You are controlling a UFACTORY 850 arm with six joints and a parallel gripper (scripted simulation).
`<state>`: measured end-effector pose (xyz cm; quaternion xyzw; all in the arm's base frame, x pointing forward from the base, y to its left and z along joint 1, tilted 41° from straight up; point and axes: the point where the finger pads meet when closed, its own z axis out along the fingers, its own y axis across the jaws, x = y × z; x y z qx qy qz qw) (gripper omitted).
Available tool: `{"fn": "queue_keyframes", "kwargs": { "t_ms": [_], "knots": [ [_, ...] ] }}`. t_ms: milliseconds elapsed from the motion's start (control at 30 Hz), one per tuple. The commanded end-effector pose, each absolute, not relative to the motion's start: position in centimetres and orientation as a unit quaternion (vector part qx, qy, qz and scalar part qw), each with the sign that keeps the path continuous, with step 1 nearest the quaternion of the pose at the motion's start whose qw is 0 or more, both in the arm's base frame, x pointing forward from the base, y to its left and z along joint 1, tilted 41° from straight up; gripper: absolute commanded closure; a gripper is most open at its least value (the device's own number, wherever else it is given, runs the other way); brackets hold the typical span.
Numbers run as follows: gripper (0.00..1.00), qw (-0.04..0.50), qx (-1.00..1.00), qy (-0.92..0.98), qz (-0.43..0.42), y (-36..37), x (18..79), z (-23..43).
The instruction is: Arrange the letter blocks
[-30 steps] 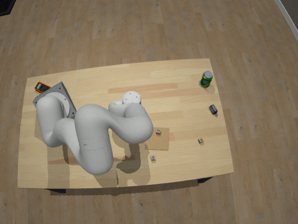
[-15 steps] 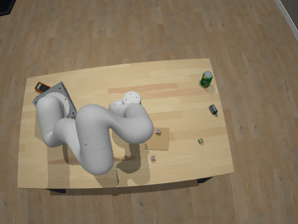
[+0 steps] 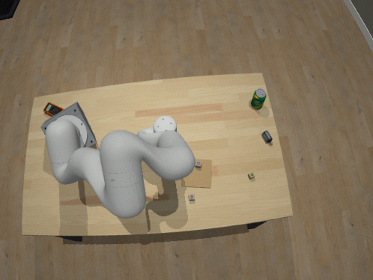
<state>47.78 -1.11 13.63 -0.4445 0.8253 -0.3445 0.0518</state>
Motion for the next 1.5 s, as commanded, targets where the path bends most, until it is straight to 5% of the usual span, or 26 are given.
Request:
{"fn": "queue_keyframes", "kwargs": {
  "t_ms": [0,1467],
  "knots": [
    [0.36,0.052,-0.445,0.825,-0.345,-1.4,48.0,13.2],
    [0.36,0.052,-0.445,0.825,-0.345,-3.0,49.2,10.9]
  ]
}}
